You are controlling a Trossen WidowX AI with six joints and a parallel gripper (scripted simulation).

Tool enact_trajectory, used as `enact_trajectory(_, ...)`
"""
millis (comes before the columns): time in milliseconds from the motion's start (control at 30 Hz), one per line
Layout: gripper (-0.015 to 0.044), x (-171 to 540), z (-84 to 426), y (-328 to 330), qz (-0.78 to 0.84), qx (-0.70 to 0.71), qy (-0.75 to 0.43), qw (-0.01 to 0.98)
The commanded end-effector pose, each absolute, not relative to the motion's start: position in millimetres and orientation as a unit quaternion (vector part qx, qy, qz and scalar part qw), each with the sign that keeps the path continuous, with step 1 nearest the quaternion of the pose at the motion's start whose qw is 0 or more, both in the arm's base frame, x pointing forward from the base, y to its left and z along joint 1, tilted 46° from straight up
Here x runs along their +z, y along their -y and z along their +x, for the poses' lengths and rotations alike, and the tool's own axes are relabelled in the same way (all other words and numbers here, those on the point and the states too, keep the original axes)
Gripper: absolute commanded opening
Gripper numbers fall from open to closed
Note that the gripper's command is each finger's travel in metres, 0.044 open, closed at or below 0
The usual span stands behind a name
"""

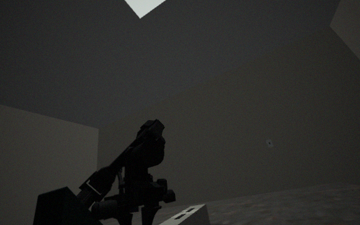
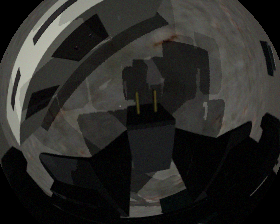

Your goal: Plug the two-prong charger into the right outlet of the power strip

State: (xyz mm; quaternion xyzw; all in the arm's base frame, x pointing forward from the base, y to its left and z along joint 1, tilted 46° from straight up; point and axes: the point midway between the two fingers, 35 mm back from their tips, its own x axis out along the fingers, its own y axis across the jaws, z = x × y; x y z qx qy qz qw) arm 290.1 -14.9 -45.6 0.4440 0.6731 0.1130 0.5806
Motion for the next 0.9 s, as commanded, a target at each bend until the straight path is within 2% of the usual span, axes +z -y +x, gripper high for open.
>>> enact_trajectory(0,0.0092,-45,291,15,0.444,0.114,-0.672,0.581)
enact_trajectory(33,0.0085,-45,291,15,0.444,0.114,-0.672,0.581)
enact_trajectory(133,0.0006,-42,290,18,0.444,0.113,-0.673,0.581)
enact_trajectory(167,0.0000,-40,290,21,0.444,0.113,-0.673,0.581)
enact_trajectory(500,0.0000,-9,278,52,0.446,0.112,-0.674,0.578)
enact_trajectory(867,0.0000,-15,277,49,0.413,0.144,-0.668,0.602)
